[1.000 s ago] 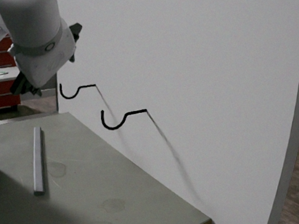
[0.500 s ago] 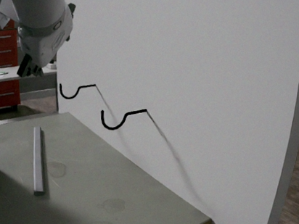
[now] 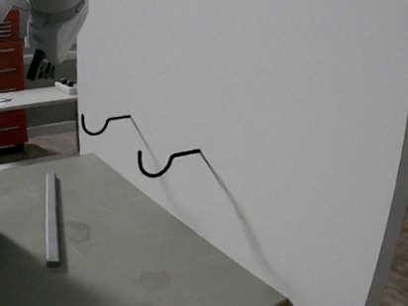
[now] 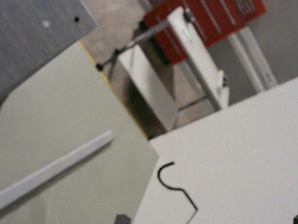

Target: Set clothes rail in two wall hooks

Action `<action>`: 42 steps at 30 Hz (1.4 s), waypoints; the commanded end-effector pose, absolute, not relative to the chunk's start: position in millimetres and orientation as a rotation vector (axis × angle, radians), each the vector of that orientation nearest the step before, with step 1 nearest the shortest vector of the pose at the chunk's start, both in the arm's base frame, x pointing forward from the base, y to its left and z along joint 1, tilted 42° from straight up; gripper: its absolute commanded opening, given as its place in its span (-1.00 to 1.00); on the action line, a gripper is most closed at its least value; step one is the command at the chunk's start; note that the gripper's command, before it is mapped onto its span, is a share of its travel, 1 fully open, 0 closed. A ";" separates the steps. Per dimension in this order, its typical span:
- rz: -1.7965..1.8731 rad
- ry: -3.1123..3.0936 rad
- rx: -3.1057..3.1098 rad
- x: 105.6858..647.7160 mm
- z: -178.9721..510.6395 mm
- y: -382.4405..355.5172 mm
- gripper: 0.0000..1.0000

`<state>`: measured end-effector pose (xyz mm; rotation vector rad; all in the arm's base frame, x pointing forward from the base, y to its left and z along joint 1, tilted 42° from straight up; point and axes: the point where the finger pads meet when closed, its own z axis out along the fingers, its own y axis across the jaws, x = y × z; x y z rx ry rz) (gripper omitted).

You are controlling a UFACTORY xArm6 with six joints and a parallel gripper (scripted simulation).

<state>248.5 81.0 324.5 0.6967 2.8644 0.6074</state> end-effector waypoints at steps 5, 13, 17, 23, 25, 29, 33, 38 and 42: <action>0.624 2.930 0.494 237.3 325.4 112.0 1.00; 0.636 2.972 0.340 224.2 325.4 136.4 1.00; 0.639 2.984 0.291 217.4 325.4 147.1 1.00; 0.647 3.011 0.163 203.9 325.3 165.3 1.00; 0.651 3.024 0.083 197.4 325.3 172.9 1.00; 0.654 3.032 0.033 188.9 325.3 182.3 1.00; 0.658 3.042 -0.048 181.7 325.3 189.3 1.00; 0.662 3.053 -0.150 168.6 325.3 201.1 1.00; 0.663 3.055 -0.180 158.8 325.3 209.2 1.00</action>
